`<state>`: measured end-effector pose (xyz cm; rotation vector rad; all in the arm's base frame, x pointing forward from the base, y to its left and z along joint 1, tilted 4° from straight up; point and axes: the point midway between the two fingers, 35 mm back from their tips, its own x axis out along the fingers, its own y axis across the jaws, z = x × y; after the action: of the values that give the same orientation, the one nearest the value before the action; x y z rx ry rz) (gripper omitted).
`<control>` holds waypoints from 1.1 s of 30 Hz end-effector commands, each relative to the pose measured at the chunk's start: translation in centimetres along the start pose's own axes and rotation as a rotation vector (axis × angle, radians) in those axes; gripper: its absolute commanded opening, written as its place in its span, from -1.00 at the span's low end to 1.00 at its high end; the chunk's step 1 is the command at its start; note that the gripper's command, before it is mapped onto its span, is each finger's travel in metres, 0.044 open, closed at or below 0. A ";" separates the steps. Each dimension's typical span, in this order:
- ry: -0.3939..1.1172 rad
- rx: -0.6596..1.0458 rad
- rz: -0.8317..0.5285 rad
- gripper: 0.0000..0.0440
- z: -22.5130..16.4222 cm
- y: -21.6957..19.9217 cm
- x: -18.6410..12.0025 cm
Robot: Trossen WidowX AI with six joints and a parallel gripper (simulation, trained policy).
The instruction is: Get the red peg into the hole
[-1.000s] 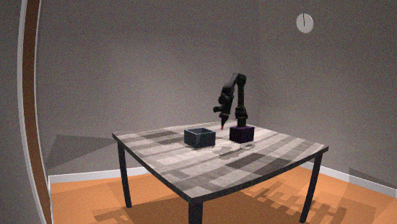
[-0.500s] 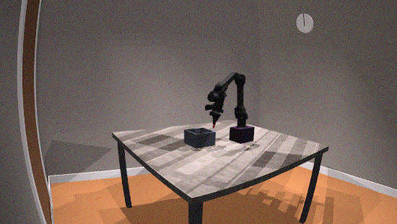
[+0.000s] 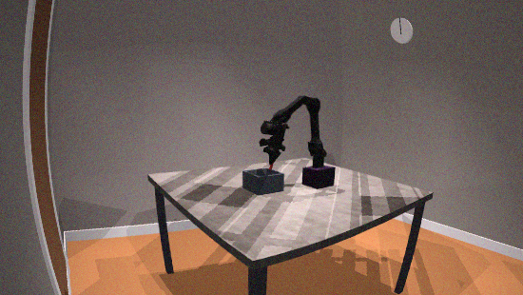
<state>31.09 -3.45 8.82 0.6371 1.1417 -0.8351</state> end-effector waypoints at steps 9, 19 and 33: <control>0.025 0.059 0.006 -0.98 3.1 0.0 2.7; 0.070 0.053 -0.021 -0.75 3.2 -0.3 6.1; 0.066 -0.011 -0.037 0.38 5.6 0.6 7.9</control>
<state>34.99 -8.78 2.78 0.6542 1.2316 -0.8531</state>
